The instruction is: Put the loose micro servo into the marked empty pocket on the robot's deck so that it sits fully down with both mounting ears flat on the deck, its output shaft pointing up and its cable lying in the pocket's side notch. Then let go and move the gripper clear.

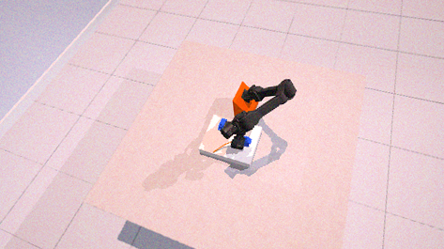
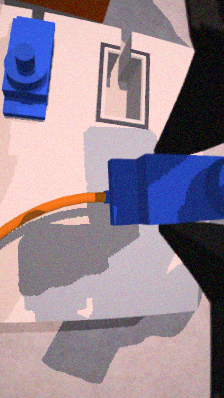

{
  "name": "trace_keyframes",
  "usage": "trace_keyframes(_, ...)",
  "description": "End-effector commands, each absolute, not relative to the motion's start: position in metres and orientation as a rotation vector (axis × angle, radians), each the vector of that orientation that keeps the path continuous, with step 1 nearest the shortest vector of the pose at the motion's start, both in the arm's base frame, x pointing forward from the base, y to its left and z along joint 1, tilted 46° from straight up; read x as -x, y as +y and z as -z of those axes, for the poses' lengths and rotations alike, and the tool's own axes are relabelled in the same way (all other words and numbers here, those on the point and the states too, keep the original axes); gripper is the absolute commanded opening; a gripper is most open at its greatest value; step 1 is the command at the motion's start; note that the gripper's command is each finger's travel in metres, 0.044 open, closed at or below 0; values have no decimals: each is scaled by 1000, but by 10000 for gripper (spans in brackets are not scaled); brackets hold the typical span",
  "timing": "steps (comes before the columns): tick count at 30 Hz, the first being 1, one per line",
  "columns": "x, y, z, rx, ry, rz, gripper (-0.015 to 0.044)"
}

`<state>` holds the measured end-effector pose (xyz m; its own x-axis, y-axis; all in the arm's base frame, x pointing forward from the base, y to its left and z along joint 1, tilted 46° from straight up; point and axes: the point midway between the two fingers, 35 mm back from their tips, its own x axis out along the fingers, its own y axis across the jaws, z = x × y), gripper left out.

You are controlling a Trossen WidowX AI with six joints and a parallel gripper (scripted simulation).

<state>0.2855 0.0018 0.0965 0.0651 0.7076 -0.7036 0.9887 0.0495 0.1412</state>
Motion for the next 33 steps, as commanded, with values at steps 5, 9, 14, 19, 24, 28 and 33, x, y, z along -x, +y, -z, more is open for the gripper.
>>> trace_keyframes(5, -285, 2, -97, -1930, 1682, 868, 0)
trace_keyframes(9, -285, 2, -97, -2019, 1661, 1008, 0)
trace_keyframes(14, -285, 2, -97, -2126, 1624, 1188, 0)
trace_keyframes(19, -285, 2, -97, -2226, 1573, 1374, 0)
trace_keyframes(24, -285, 2, -97, -2320, 1507, 1565, 0)
trace_keyframes(28, -285, 2, -97, -2389, 1443, 1722, 0)
trace_keyframes(33, -285, 2, -97, -2466, 1347, 1922, 0)
